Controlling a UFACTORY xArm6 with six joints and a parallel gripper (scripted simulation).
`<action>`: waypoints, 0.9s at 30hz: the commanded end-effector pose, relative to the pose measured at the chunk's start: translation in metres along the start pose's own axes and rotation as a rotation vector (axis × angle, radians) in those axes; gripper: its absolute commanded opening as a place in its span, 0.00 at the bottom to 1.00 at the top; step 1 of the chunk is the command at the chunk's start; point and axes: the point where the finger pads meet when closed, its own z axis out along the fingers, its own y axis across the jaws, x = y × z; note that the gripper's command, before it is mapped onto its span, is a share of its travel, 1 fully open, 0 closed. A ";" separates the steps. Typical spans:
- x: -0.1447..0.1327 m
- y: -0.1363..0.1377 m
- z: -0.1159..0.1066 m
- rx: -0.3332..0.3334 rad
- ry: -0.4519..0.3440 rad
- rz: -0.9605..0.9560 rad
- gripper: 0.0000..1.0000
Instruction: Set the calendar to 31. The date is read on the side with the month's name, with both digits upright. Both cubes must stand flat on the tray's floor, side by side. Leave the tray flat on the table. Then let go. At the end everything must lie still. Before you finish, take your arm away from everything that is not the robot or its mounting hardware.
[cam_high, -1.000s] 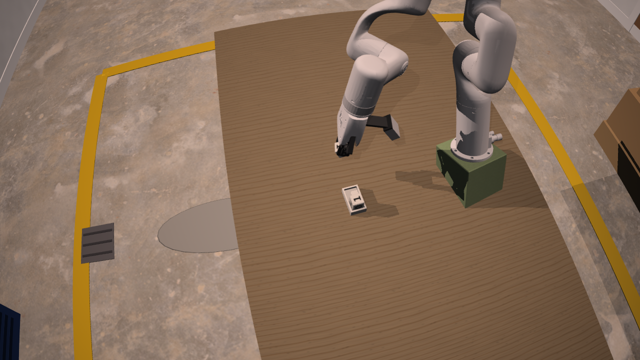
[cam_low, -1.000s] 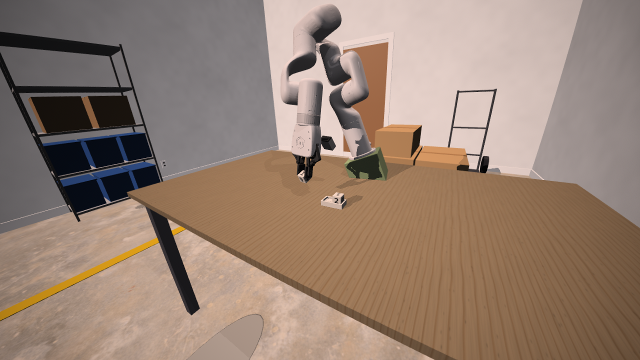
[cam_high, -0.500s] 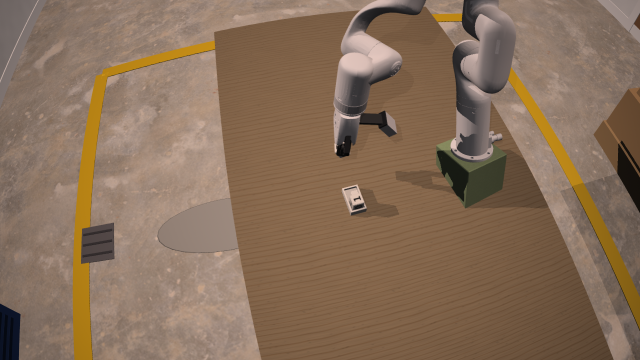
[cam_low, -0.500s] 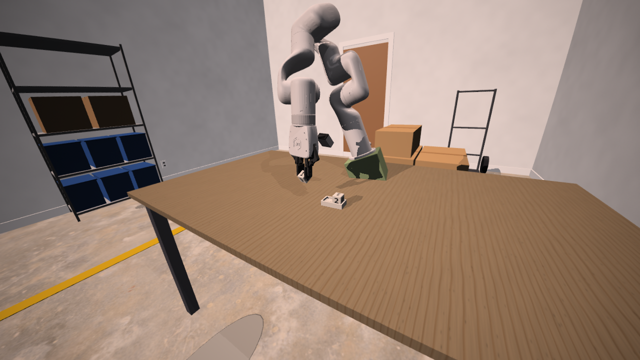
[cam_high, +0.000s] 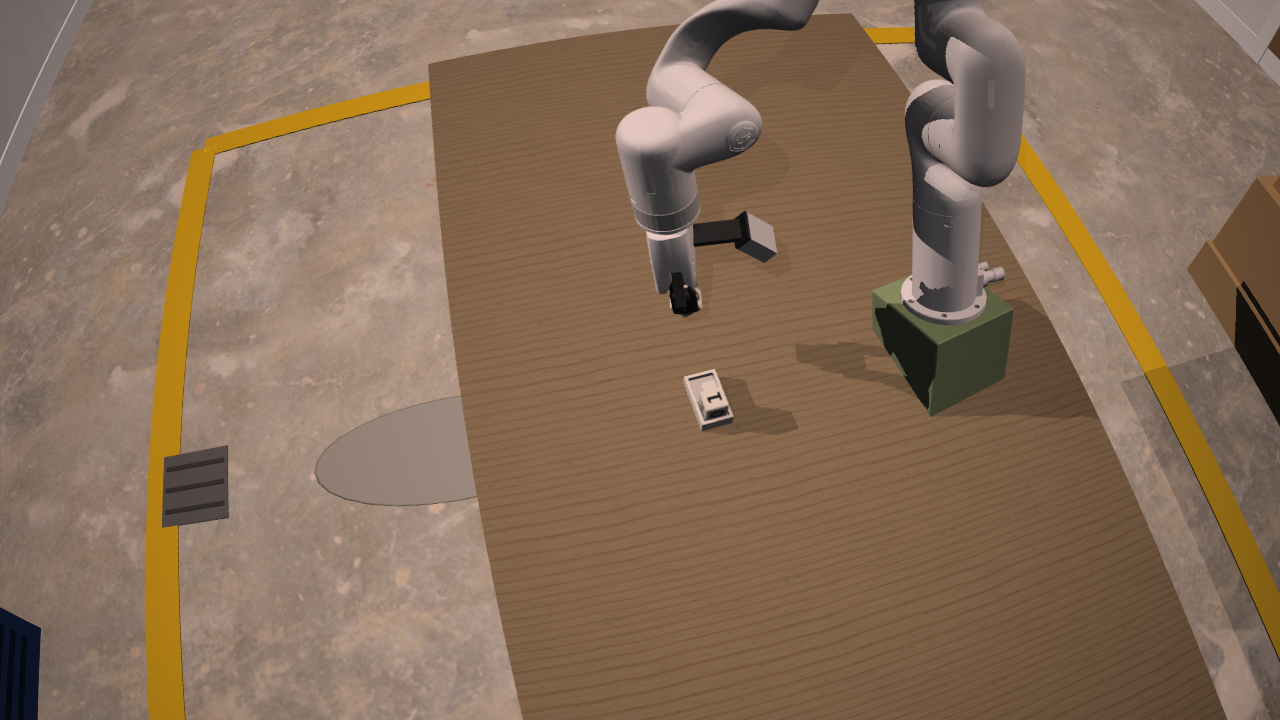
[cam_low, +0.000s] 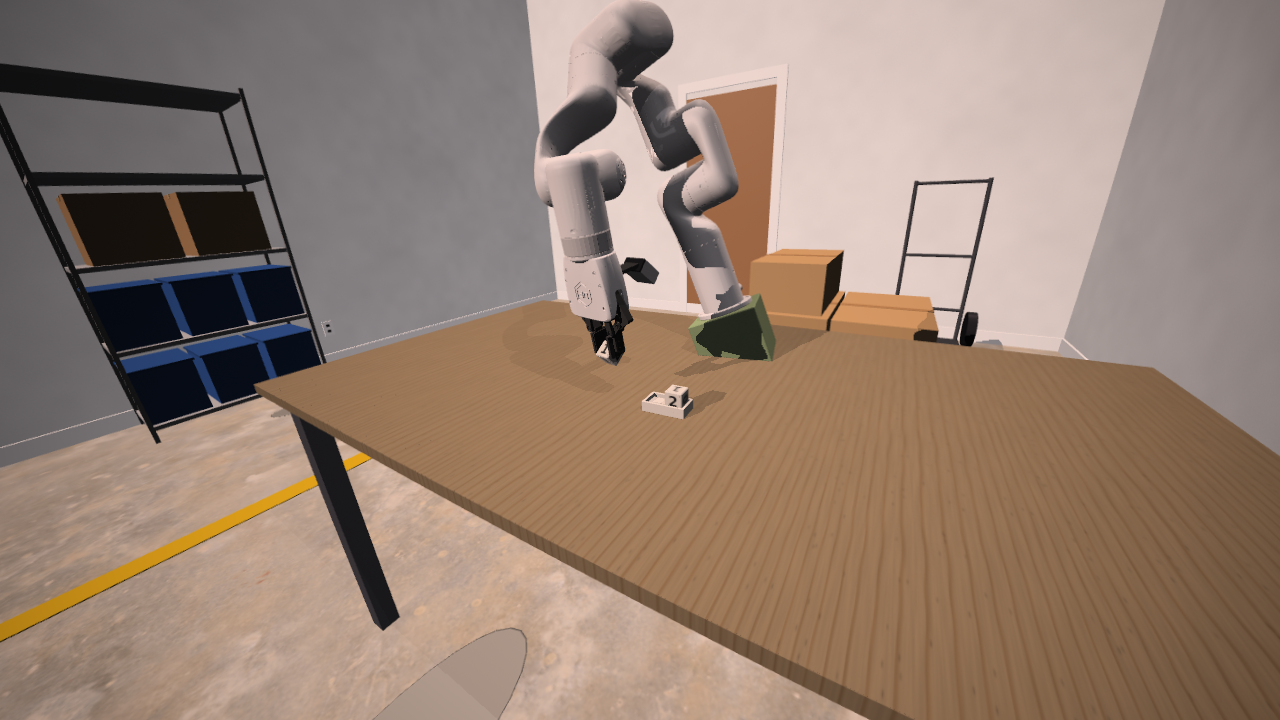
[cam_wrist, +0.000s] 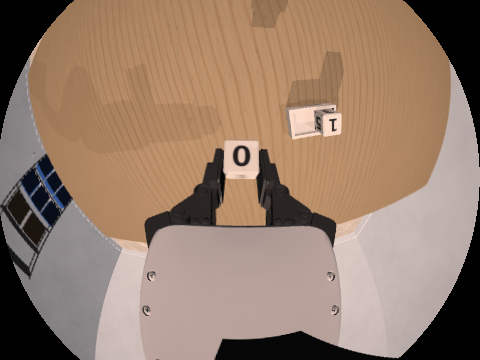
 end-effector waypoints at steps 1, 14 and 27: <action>-0.004 -0.002 0.000 0.005 0.065 0.002 0.27; -0.008 -0.001 0.000 -0.001 0.272 -0.001 0.27; -0.010 -0.001 0.001 -0.001 0.527 -0.001 0.27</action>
